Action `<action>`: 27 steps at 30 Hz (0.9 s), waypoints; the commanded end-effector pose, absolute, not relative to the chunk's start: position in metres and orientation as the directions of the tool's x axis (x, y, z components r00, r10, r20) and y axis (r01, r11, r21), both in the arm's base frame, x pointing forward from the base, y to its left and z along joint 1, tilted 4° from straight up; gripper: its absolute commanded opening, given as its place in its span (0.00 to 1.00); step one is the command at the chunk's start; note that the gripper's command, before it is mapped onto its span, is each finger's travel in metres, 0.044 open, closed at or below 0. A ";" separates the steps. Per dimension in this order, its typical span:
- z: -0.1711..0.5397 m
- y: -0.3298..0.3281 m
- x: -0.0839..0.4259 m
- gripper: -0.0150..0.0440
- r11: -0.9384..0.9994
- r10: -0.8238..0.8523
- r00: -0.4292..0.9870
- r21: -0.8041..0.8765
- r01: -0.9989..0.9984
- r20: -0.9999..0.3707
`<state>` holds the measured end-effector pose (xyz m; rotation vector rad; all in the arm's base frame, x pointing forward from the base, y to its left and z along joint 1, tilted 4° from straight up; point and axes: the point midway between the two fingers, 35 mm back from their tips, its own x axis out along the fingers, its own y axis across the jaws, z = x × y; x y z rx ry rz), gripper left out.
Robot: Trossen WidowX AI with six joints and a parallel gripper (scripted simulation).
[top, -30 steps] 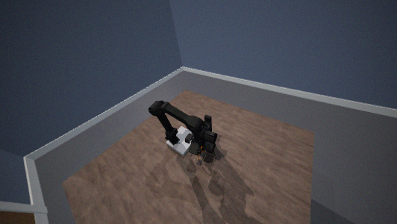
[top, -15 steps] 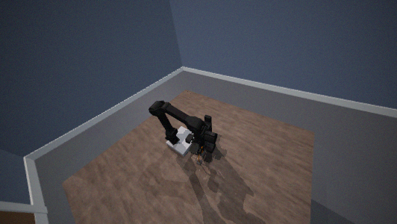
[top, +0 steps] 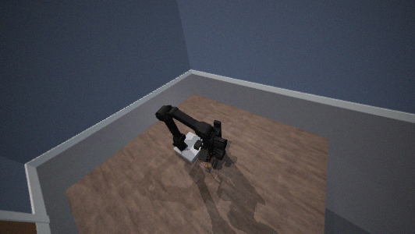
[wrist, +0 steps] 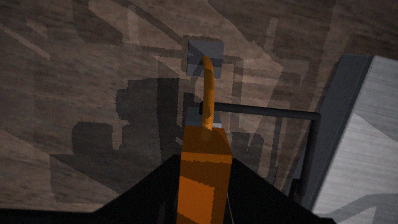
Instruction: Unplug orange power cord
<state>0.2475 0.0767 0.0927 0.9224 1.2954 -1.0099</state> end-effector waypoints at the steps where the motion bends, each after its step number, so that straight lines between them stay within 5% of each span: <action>1: 0.093 0.075 0.248 0.25 0.310 -0.070 0.005 -0.017 0.951 -0.998; 27: 0.096 0.037 0.262 0.25 0.307 -0.071 0.006 -0.016 0.952 -0.997</action>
